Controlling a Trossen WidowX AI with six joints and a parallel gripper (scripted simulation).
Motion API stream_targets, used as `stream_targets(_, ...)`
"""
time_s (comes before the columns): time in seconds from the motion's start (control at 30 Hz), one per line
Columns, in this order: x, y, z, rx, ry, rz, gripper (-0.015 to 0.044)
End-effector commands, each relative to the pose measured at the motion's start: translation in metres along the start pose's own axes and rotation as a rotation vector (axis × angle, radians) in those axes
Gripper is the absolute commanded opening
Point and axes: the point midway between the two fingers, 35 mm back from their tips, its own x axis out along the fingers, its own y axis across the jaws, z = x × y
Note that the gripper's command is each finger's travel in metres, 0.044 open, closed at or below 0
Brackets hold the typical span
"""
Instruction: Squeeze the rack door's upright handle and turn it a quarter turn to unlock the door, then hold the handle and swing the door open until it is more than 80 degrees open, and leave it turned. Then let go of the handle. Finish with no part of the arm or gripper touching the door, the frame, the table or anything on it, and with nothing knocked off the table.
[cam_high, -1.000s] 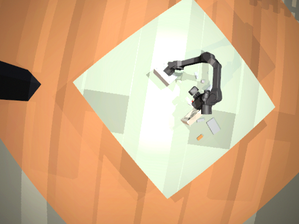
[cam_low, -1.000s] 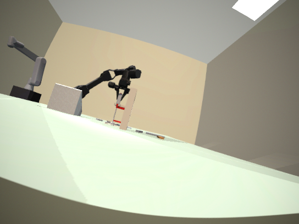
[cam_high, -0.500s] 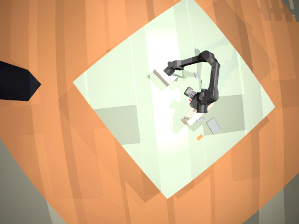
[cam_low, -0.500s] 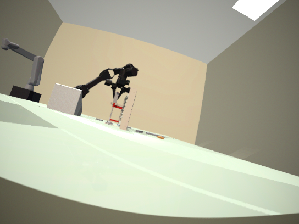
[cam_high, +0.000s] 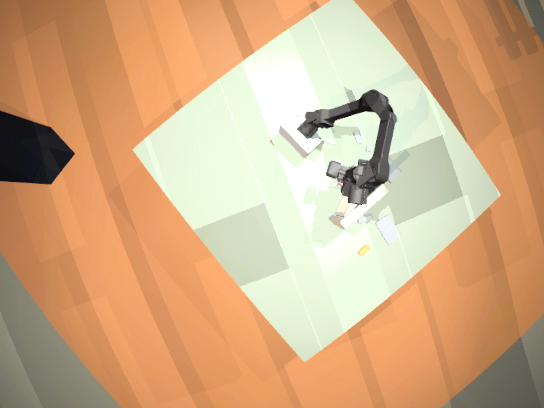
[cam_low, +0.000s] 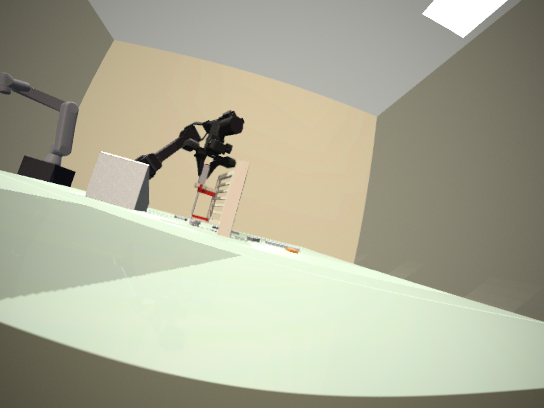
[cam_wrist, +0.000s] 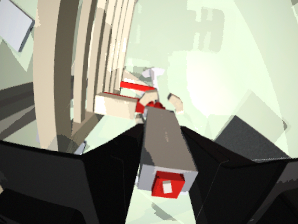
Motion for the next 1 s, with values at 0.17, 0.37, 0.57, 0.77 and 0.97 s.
stream_targets(0.17, 0.001, -0.017, 0.006, -0.156, -0.005, 0.000, 0.0012)
stream_targets(0.37, 0.001, -0.030, 0.011, -0.244, -0.005, -0.001, 0.0012)
stream_targets(0.57, 0.001, -0.043, 0.017, -0.339, -0.006, -0.001, 0.0012)
stream_targets(0.77, 0.001, -0.055, 0.024, -0.432, -0.006, -0.002, 0.0012)
stream_targets(0.97, 0.001, -0.066, 0.033, -0.525, -0.007, -0.003, 0.0012)
